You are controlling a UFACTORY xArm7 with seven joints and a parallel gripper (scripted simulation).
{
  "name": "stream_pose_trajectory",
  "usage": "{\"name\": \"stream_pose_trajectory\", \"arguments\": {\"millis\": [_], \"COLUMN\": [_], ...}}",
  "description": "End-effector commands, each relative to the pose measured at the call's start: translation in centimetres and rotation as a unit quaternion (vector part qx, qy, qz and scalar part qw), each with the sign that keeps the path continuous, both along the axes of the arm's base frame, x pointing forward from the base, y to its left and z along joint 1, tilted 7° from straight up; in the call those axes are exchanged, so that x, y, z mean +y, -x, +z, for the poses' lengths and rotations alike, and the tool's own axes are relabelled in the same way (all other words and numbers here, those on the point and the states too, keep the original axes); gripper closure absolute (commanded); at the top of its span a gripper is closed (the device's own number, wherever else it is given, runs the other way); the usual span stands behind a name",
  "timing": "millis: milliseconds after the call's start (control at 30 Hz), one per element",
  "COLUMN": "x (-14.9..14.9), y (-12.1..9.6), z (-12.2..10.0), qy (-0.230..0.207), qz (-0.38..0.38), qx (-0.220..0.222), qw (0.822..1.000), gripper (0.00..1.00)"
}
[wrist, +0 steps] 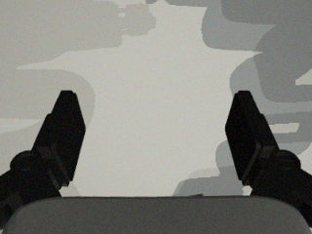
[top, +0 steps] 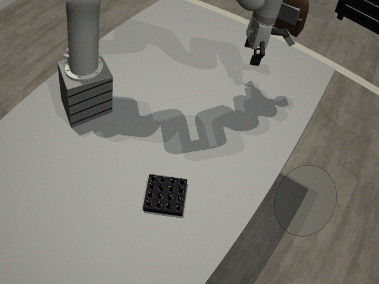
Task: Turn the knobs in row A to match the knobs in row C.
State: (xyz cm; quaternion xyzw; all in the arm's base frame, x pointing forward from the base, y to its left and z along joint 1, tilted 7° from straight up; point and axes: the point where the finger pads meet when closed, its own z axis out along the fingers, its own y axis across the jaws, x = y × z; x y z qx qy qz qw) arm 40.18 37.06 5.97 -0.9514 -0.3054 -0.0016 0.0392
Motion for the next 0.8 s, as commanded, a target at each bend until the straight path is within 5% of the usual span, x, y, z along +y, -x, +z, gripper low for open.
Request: {"name": "stream_pose_trajectory", "arguments": {"millis": [0, 133, 767], "x": [0.3, -2.1, -4.5], "y": [0.0, -1.3, -2.5], "z": [0.2, -0.8, -1.8], "qy": [-0.003, -0.005, -0.008], "qz": [0.002, 0.000, -0.003], "qx": [-0.002, 0.006, 0.012], "qw": [1.000, 1.000, 1.000], "gripper": [0.00, 0.00, 0.00]}}
